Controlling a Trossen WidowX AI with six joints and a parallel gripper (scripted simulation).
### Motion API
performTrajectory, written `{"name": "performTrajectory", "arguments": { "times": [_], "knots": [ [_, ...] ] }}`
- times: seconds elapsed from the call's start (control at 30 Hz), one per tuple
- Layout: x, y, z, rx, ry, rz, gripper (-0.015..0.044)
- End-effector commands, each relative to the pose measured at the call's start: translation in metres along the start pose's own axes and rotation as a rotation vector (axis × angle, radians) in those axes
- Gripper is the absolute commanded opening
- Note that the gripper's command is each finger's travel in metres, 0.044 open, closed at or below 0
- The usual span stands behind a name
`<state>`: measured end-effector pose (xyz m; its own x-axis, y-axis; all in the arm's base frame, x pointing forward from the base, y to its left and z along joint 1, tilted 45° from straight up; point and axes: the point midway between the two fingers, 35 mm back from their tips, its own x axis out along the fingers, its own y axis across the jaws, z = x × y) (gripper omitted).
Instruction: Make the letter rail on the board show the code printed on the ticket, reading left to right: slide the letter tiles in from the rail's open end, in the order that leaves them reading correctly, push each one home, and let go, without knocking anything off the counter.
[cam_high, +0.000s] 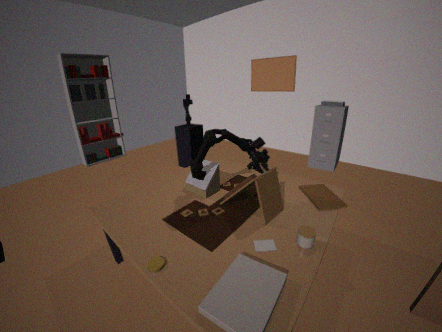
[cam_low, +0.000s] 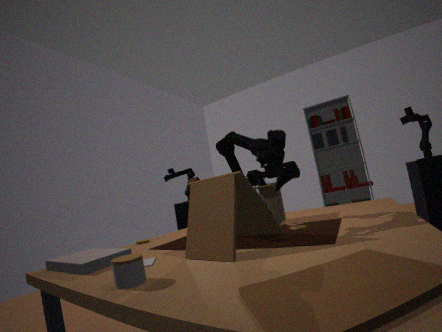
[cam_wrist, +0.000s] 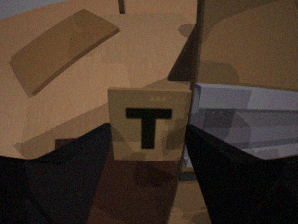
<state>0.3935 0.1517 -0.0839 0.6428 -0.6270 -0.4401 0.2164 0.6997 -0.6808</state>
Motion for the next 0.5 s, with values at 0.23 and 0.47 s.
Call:
{"name": "performTrajectory", "arguments": {
  "times": [0.23, 0.47],
  "knots": [
    [0.0000, -0.0065, -0.0013, -0.005, 0.002, 0.001, 0.0000],
    [0.0001, -0.0100, -0.0014, -0.005, 0.002, 0.001, 0.0000]
  ]
}}
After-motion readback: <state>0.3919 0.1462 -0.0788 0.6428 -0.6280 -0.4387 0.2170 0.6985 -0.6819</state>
